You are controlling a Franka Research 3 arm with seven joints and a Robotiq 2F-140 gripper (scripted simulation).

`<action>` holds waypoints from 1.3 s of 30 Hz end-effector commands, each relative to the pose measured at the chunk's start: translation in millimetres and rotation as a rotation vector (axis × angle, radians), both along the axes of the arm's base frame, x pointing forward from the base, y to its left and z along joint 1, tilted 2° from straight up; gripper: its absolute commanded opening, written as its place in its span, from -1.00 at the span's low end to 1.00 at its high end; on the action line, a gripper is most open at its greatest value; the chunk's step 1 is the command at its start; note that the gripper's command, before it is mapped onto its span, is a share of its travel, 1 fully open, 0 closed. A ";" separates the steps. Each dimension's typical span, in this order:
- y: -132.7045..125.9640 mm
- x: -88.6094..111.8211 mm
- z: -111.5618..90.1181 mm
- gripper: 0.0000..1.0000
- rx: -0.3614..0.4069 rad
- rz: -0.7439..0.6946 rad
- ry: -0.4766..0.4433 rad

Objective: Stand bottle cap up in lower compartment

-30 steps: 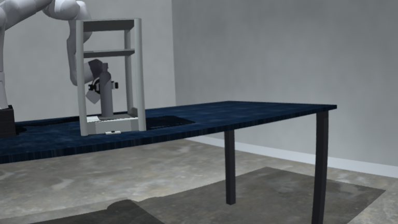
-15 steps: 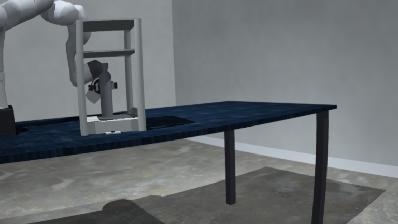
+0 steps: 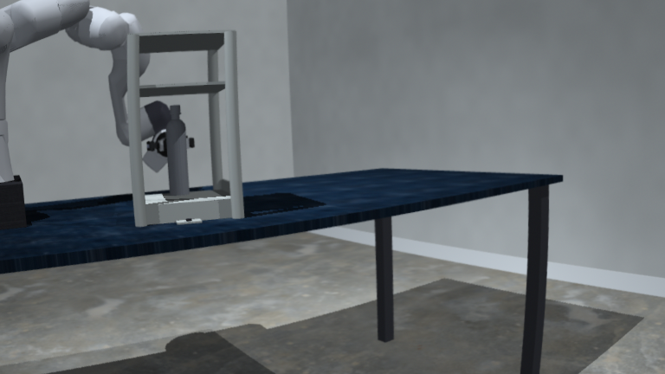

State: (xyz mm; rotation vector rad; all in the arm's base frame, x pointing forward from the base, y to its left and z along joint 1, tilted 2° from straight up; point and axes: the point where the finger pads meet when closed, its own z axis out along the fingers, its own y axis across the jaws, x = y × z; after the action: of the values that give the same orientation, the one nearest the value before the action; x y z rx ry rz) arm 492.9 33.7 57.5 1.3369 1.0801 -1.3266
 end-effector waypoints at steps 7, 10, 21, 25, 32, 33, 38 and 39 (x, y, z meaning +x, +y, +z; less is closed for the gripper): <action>4.5 -1.6 1.2 -0.21 -0.003 -0.005 0.020; 4.5 -1.6 1.3 -0.21 -0.003 -0.005 0.020; 4.7 -1.7 6.6 -0.21 -0.003 -0.005 0.020; 4.8 -1.7 12.6 -0.21 -0.003 -0.005 0.020; 5.1 -1.8 23.4 -0.21 -0.003 -0.005 0.020; 5.2 -1.8 26.0 -0.21 -0.003 -0.005 0.020; 5.6 -2.0 40.1 -0.21 -0.003 -0.005 0.020; 5.7 -2.0 43.2 -0.21 -0.003 -0.005 0.020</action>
State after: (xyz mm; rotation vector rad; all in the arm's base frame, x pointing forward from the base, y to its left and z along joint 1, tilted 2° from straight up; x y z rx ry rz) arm 492.9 39.8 92.0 1.3299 1.0841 -1.3318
